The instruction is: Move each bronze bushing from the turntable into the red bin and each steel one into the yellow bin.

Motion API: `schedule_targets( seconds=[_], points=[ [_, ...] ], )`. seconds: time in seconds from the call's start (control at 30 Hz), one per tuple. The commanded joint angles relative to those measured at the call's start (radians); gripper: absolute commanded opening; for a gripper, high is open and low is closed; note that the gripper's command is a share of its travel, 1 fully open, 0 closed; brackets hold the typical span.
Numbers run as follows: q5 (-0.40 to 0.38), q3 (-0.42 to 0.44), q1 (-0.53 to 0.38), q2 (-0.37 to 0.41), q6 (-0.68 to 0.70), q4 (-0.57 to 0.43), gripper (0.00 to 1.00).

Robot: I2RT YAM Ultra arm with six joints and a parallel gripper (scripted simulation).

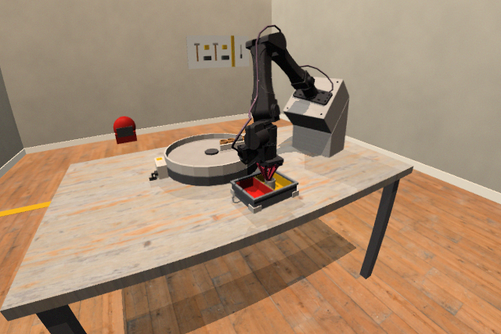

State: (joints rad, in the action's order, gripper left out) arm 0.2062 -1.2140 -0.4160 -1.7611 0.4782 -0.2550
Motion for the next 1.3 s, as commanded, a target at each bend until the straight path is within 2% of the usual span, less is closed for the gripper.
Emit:
schedule_targets(
  seconds=[0.0,0.87,1.07,1.27],
  points=[
    [-0.008,-0.021,0.004,0.006,-0.005,0.001,0.0],
    [-0.008,-0.02,0.004,0.006,-0.005,0.001,0.0],
    [-0.009,0.021,0.006,0.005,-0.006,0.018,0.0],
    [-0.009,0.007,0.008,0.011,-0.006,0.017,0.0]
  ],
)
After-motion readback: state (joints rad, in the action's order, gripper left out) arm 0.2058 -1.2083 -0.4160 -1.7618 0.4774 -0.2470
